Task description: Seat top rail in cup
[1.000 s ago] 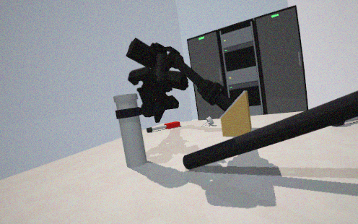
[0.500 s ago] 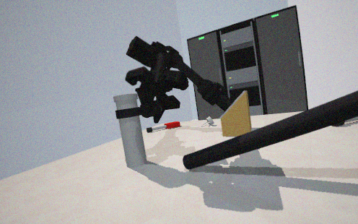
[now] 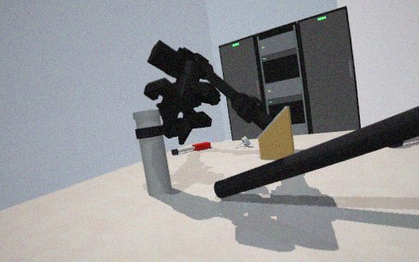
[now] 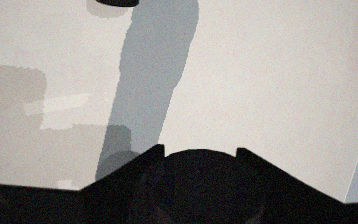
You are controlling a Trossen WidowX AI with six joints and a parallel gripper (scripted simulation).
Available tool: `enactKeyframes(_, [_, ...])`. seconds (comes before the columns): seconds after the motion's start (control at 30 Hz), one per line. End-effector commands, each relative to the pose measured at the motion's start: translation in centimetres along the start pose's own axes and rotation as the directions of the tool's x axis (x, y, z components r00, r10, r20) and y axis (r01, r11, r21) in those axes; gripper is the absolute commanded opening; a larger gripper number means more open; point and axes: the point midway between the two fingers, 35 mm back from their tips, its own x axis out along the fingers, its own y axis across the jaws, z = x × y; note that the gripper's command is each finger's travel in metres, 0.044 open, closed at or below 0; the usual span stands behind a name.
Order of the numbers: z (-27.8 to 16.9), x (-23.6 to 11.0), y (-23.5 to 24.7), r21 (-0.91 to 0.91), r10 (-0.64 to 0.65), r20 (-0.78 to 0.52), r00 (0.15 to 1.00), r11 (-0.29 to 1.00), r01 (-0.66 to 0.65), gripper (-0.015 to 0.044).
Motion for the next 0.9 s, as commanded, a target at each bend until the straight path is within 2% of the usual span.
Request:
enactKeyframes(0.0, [0.11, 0.14, -0.27, 0.014, -0.003, -0.002, 1.0, 1.0, 0.003, 0.0])
enactKeyframes(0.3, [0.1, 0.31, -0.59, 0.048, -0.002, -0.021, 1.0, 0.999, 0.003, 0.0])
enactKeyframes(0.87, [0.12, 0.07, -0.16, 0.002, -0.003, 0.006, 1.0, 1.0, 0.003, 0.0])
